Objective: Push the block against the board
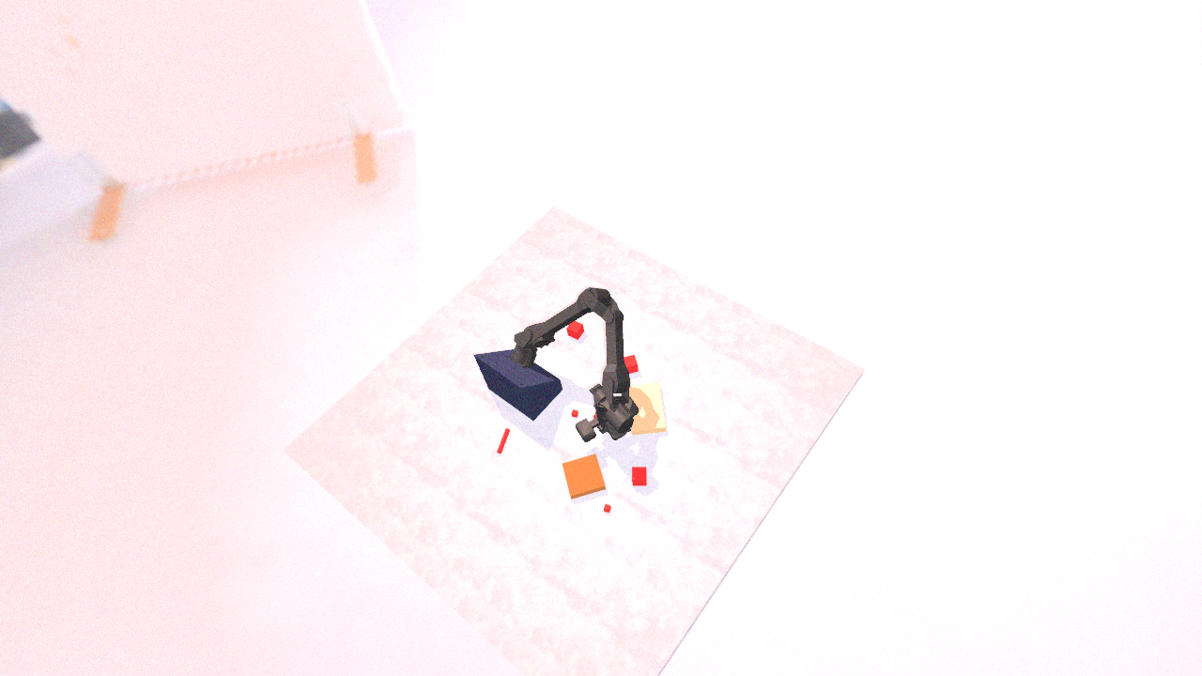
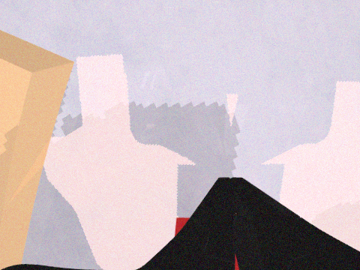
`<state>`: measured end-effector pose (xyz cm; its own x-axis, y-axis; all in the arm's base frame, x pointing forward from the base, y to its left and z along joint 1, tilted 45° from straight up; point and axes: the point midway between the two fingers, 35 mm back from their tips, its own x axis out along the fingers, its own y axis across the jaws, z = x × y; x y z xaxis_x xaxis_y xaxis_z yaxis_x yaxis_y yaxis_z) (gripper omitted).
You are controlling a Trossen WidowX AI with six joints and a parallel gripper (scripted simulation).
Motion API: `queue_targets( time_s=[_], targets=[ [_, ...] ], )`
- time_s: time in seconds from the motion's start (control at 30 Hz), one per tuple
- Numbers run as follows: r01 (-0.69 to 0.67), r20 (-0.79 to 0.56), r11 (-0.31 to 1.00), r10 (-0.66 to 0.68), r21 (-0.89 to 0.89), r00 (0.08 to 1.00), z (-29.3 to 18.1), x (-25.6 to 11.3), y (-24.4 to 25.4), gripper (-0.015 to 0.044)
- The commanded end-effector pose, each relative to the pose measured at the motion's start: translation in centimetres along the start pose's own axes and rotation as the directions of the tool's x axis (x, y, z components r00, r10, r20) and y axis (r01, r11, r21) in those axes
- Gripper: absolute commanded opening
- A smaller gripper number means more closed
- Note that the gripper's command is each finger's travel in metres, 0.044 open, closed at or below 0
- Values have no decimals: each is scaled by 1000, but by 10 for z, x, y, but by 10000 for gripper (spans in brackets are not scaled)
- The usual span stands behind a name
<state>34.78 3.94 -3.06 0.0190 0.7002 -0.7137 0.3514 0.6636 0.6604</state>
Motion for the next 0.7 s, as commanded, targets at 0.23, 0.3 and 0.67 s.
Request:
queue_targets(
  time_s=[0.23,0.3,0.67],
  targets=[
    [-5,-4,1000,6,7,1000,-13,1,0,0],
    [-5,-4,1000,6,7,1000,-15,1,-1,0],
    [-5,-4,1000,5,8,1000,-26,2,-1,0]
  ],
)
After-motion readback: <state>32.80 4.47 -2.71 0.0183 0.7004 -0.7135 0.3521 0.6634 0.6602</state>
